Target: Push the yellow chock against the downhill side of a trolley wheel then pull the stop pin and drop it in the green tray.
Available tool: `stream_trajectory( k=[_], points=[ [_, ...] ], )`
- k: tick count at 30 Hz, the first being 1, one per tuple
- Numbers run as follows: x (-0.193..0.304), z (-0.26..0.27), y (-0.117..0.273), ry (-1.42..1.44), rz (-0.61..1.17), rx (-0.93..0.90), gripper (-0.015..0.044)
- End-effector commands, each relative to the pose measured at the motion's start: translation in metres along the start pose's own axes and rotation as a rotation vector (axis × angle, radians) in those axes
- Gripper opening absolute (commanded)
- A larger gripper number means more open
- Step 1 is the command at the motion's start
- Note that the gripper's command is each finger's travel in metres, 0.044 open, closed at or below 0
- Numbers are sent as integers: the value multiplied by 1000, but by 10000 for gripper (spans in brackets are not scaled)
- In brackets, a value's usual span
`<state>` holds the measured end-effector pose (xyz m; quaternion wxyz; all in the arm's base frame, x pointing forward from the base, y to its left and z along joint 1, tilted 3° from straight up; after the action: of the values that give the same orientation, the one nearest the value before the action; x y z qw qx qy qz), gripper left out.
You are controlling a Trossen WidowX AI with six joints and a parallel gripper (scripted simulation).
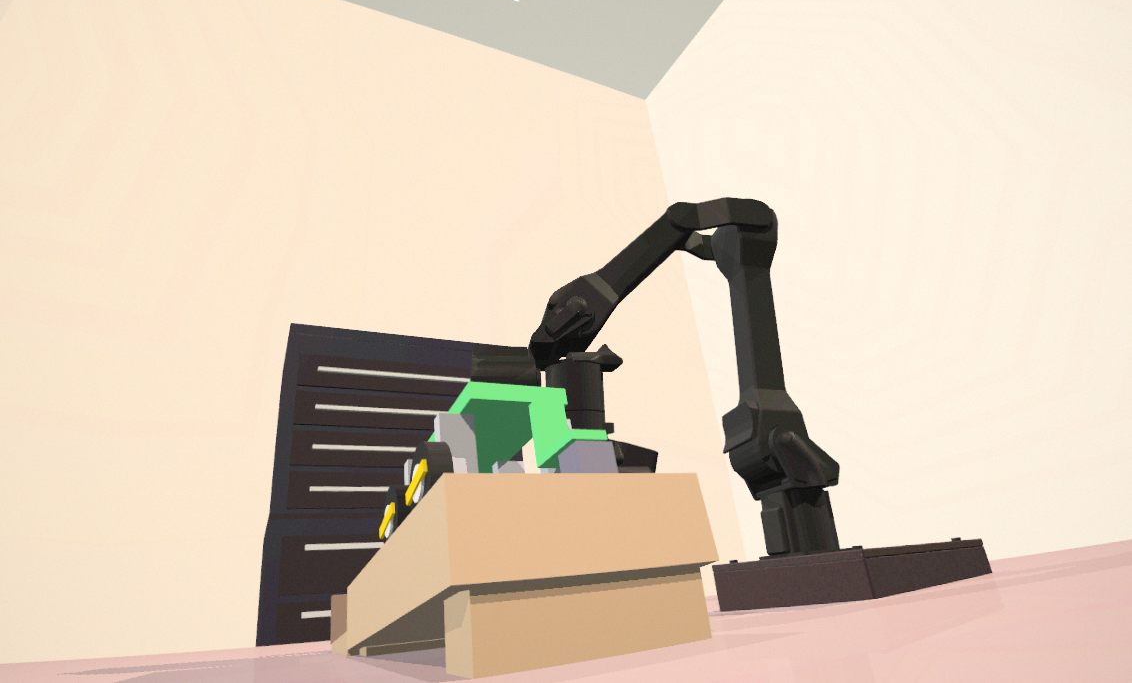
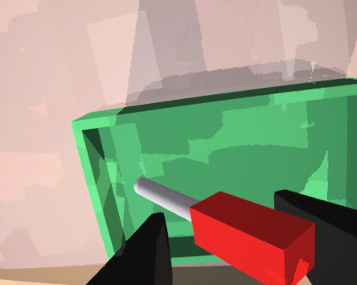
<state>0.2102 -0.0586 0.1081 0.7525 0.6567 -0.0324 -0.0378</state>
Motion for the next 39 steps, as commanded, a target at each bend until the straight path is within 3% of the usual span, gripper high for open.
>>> stream_trajectory(
  k=[1,28,34,39],
  points=[
    [-1,-3,-2,-2,1,-3,190],
    [-2,-17,-10,-2,1,-2,190],
    [-2,-15,-8,-1,5,1,340],
    [-2,-15,-8,-1,5,1,340]
  ],
)
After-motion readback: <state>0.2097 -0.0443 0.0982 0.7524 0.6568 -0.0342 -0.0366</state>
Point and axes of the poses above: the point midway between the two fingers, 35 mm back from their tips, its own y axis back along the fingers, its own z axis across the jaws, x = y × z, the point moved 8 cm from there along y, back along the fingers, and after that the axes turned 7 degrees about -y, right-handed, at the moved point
